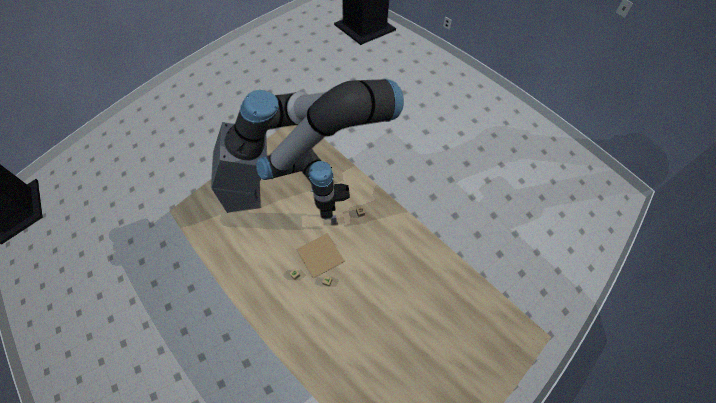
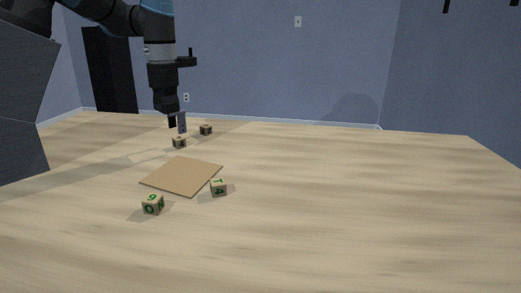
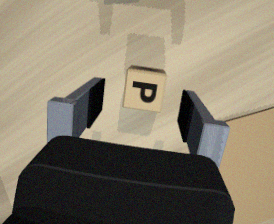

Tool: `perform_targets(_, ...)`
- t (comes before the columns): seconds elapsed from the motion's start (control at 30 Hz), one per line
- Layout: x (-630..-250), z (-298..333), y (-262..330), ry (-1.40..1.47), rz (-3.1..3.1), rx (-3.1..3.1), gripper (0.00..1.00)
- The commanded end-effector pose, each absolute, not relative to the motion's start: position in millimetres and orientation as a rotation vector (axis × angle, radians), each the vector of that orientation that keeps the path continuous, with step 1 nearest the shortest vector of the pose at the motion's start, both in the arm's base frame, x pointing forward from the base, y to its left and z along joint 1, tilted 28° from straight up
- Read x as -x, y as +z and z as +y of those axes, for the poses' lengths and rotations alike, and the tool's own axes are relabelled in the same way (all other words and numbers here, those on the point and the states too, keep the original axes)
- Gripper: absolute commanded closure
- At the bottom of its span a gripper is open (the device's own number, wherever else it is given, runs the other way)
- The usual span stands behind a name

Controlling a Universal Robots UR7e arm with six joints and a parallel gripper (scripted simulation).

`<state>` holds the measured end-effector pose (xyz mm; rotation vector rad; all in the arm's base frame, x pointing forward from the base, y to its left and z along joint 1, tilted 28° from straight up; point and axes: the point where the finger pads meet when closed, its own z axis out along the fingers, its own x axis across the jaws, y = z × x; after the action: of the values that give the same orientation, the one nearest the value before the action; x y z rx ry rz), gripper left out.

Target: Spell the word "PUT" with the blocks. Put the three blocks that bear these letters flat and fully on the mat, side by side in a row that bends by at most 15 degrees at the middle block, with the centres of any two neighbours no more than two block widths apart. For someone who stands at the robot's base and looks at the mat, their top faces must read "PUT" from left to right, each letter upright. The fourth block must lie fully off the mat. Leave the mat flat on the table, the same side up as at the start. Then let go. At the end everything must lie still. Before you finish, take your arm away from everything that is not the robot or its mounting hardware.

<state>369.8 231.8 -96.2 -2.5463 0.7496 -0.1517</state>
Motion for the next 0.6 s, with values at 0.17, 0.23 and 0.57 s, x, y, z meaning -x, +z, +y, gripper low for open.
perform_targets(0.17, -374.5, 237.5, -106.8, -0.158, 0.748, 2.546, 0.00)
perform_targets(0.23, -374.8, 238.0, -107.8, -0.158, 0.748, 2.546, 0.00)
perform_targets(0.57, -374.5, 238.6, -109.3, -0.156, 0.749, 2.546, 0.00)
